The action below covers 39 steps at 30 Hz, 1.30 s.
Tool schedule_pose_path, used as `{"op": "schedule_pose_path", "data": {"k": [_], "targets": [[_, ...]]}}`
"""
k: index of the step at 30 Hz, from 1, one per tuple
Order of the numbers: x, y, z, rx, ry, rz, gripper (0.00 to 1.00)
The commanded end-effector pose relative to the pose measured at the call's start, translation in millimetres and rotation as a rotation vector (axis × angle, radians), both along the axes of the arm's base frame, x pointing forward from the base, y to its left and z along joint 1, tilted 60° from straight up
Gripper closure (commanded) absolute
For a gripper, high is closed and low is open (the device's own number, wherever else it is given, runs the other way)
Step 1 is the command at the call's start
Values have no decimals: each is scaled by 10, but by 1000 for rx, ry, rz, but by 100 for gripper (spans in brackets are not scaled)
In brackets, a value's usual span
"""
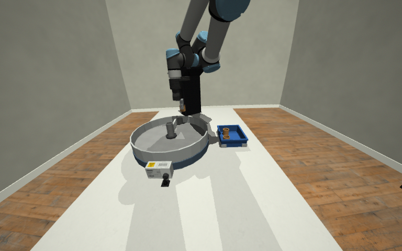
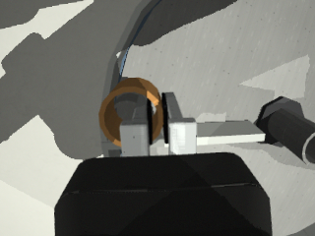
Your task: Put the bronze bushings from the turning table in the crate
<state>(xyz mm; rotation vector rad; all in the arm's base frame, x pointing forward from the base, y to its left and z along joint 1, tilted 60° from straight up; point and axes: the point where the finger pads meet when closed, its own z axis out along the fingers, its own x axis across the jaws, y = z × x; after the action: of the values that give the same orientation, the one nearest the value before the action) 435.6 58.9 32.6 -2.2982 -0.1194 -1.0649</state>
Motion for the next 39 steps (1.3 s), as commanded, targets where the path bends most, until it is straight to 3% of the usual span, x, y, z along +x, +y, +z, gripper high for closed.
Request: {"op": "schedule_pose_path", "data": {"k": [1, 10, 15, 27, 32, 39], "targets": [[-2, 169, 204, -5, 3, -4, 100], [-2, 169, 204, -5, 3, -4, 100], [-18, 566, 623, -4, 2, -1, 100], [-18, 566, 623, -4, 2, -1, 100], [-36, 962, 1043, -3, 0, 2, 100], [-36, 962, 1043, -3, 0, 2, 100]]}}
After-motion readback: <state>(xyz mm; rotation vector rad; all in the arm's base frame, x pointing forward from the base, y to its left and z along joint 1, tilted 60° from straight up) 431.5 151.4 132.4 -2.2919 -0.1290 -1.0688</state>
